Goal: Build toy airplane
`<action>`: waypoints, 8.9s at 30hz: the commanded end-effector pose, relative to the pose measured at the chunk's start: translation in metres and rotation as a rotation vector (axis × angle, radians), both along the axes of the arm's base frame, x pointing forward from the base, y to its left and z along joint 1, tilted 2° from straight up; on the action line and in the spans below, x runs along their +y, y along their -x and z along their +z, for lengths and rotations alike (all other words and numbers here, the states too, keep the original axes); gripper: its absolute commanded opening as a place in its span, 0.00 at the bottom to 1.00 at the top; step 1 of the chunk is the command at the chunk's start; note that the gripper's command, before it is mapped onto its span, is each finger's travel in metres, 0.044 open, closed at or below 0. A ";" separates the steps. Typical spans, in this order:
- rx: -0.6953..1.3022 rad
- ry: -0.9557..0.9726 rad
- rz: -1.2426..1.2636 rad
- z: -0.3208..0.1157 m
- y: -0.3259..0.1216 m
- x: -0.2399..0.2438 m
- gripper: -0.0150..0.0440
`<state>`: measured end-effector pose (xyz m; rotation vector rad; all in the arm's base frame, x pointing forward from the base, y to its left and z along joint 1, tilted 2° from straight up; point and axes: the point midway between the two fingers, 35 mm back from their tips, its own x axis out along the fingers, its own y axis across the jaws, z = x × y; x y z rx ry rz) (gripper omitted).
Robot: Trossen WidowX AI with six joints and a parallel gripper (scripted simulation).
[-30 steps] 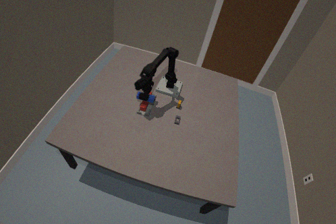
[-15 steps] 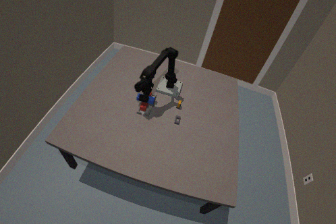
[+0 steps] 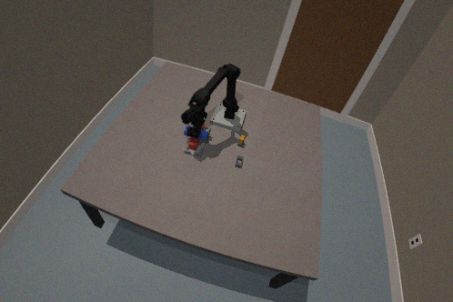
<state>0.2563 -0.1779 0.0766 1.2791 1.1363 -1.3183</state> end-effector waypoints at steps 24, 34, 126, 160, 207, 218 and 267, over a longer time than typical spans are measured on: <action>-0.001 0.003 0.001 0.086 -0.004 0.000 1.00; 0.017 -0.004 0.737 0.087 -0.005 0.000 1.00; 0.020 -0.036 1.473 -0.048 0.045 0.267 1.00; 0.024 -0.039 1.463 -0.027 0.040 0.268 0.25; 0.021 -0.028 1.435 0.081 0.038 0.244 0.25; 0.021 -0.025 1.454 0.075 0.029 0.211 0.25; 0.034 -0.017 1.540 0.046 0.052 0.060 0.25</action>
